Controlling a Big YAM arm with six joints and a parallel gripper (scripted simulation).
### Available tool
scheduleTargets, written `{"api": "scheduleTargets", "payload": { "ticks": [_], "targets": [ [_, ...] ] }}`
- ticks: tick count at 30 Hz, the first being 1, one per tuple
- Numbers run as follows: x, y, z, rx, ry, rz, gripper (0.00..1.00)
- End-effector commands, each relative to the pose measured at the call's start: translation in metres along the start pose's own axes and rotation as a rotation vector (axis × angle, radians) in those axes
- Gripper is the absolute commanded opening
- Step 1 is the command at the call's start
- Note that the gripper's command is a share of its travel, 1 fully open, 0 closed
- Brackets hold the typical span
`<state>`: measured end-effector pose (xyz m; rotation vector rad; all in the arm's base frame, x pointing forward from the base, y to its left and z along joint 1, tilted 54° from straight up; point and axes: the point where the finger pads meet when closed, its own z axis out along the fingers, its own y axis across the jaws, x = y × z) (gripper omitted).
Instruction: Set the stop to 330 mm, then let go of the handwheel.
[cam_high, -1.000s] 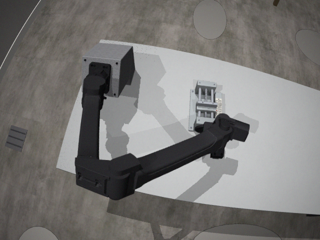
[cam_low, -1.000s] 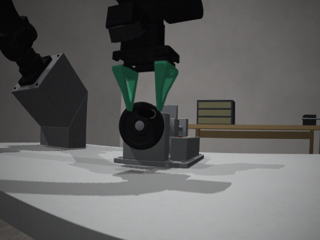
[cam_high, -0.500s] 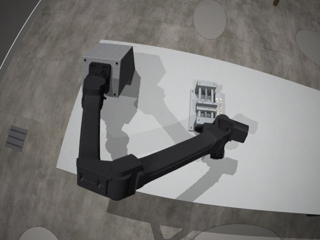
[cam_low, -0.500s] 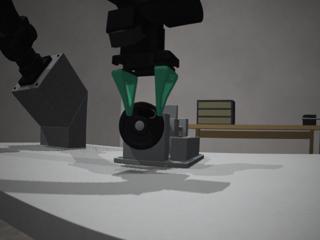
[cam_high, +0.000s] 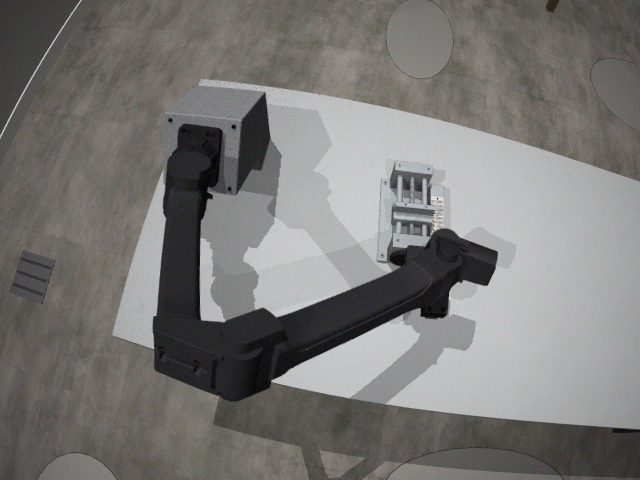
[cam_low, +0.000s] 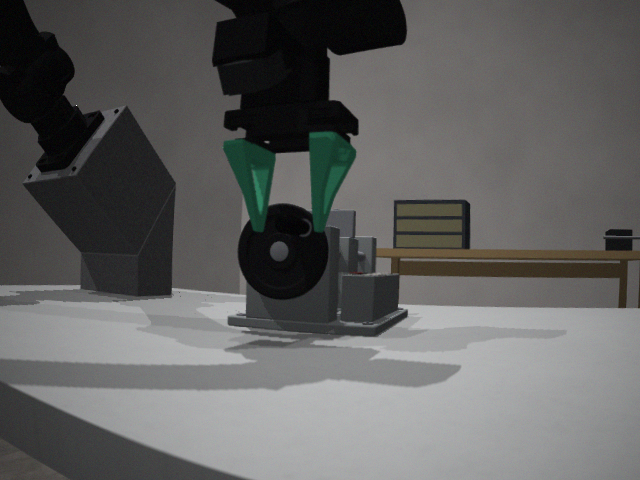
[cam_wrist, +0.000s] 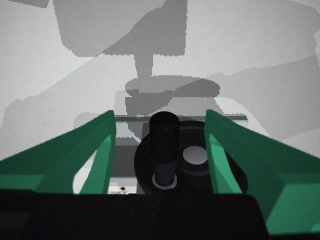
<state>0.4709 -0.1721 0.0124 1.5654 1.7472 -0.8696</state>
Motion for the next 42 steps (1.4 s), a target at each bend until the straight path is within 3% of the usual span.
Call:
{"api": "scheduleTargets", "payload": {
  "ticks": [1, 22, 23, 42],
  "targets": [
    [0.0094, -0.0002, 0.0006, -0.004, 0.001, -0.025, 0.53],
    [0.0094, -0.0002, 0.0006, -0.004, 0.001, -0.025, 0.53],
    [0.0094, -0.0002, 0.0006, -0.004, 0.001, -0.025, 0.06],
    [0.0096, -0.0002, 0.0001, -0.002, 0.003, -0.024, 0.06]
  ]
}}
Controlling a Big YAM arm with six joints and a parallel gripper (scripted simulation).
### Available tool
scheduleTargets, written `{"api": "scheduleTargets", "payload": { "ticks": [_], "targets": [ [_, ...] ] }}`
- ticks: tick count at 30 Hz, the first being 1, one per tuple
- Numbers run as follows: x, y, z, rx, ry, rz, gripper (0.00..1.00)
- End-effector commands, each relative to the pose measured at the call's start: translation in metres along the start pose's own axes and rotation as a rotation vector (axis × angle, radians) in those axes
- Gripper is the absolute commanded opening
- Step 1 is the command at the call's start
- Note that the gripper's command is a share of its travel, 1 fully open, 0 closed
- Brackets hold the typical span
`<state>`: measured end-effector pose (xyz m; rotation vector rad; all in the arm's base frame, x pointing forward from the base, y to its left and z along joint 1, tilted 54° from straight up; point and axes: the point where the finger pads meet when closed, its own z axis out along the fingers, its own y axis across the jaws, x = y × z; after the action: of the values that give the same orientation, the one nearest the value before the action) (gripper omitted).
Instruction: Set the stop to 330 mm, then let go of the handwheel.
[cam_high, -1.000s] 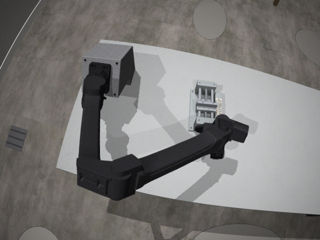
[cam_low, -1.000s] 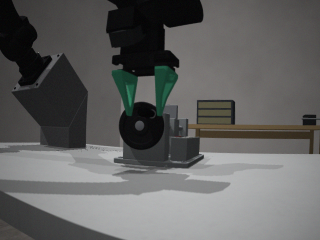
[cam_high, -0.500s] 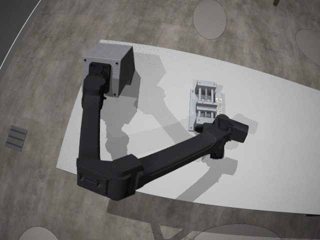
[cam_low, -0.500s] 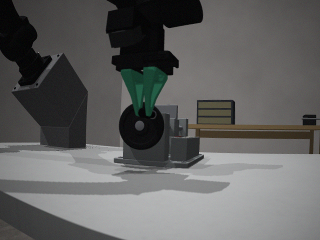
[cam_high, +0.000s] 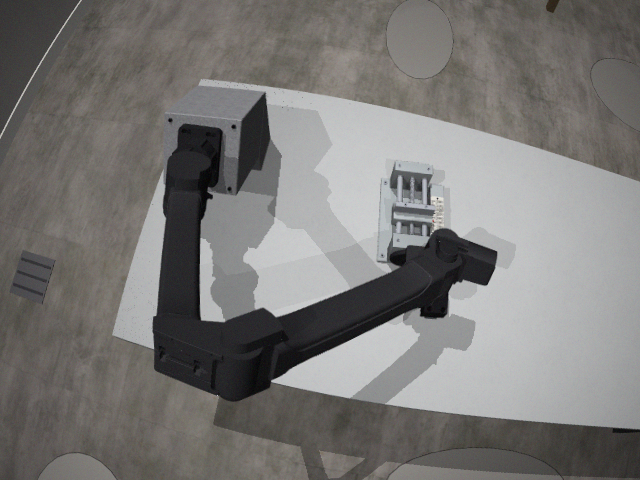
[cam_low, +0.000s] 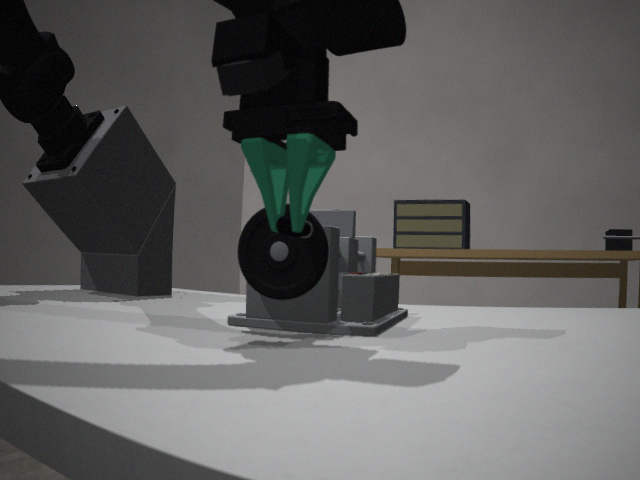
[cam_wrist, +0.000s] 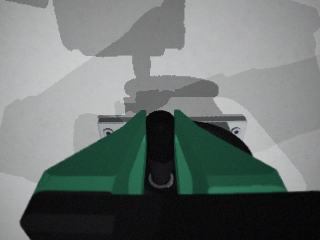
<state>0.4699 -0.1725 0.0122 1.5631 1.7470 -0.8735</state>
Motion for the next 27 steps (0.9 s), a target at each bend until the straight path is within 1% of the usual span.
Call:
{"api": "scheduleTargets", "payload": {
  "ticks": [1, 15, 16, 17, 18, 19, 21, 23, 27],
  "targets": [
    [0.01, 0.001, 0.0, -0.004, 0.006, -0.022, 0.06],
    [0.01, 0.001, 0.0, -0.004, 0.006, -0.023, 0.06],
    [0.011, 0.0, -0.002, -0.004, 0.006, -0.026, 0.06],
    [0.011, 0.0, -0.008, -0.01, 0.006, -0.024, 0.06],
    [0.005, 0.002, -0.018, -0.027, 0.003, -0.009, 0.06],
    [0.004, 0.0, -0.021, -0.029, 0.002, -0.006, 0.06],
    [0.003, -0.004, -0.025, -0.029, 0.001, -0.006, 0.06],
    [0.003, -0.004, -0.025, -0.029, 0.001, -0.006, 0.06],
    [0.003, -0.013, -0.034, -0.028, 0.0, -0.006, 0.06]
  ]
}}
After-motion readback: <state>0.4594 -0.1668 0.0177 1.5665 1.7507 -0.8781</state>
